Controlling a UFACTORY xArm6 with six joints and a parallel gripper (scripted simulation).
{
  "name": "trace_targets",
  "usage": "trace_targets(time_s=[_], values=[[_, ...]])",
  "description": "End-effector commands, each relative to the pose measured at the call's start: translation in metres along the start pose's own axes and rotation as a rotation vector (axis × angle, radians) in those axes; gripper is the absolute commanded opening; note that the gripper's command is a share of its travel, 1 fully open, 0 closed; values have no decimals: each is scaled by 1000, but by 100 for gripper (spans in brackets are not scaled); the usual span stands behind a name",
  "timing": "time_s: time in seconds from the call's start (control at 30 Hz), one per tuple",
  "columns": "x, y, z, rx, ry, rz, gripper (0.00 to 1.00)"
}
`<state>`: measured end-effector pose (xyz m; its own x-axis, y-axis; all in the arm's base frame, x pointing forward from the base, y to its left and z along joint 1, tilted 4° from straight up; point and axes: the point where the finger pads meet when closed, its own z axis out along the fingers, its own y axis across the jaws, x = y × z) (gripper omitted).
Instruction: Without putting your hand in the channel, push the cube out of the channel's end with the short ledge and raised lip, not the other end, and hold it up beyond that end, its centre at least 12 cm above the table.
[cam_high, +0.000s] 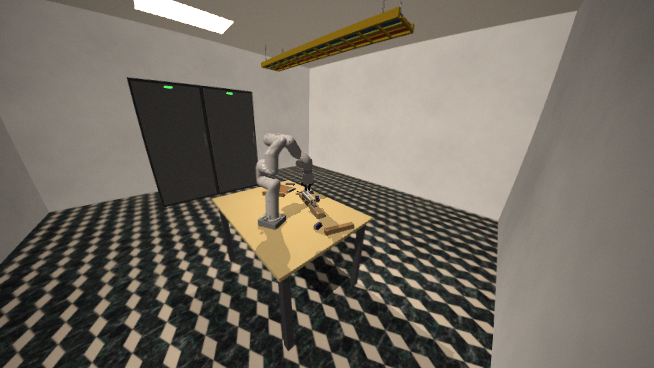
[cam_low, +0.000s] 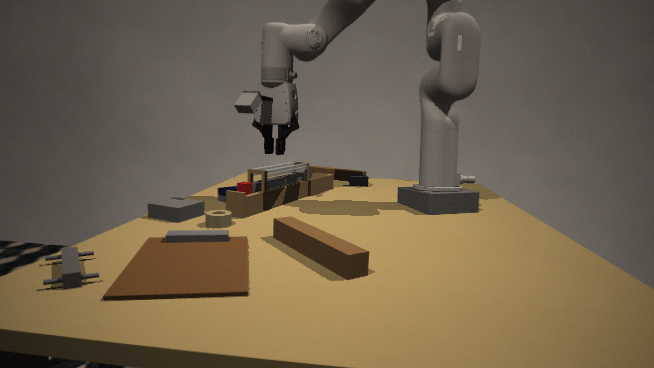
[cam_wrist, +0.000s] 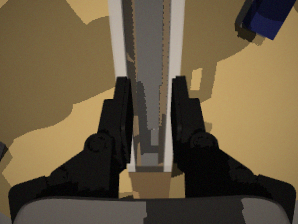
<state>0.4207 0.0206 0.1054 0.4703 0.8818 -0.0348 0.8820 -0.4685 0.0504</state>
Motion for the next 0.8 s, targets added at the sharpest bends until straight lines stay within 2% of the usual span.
trace_targets(time_s=[0.0, 0.13, 0.77], values=[[70, 1, 4, -1, -17, 9, 43], [121, 1, 8, -1, -17, 9, 43], [123, 1, 9, -1, -17, 9, 43]])
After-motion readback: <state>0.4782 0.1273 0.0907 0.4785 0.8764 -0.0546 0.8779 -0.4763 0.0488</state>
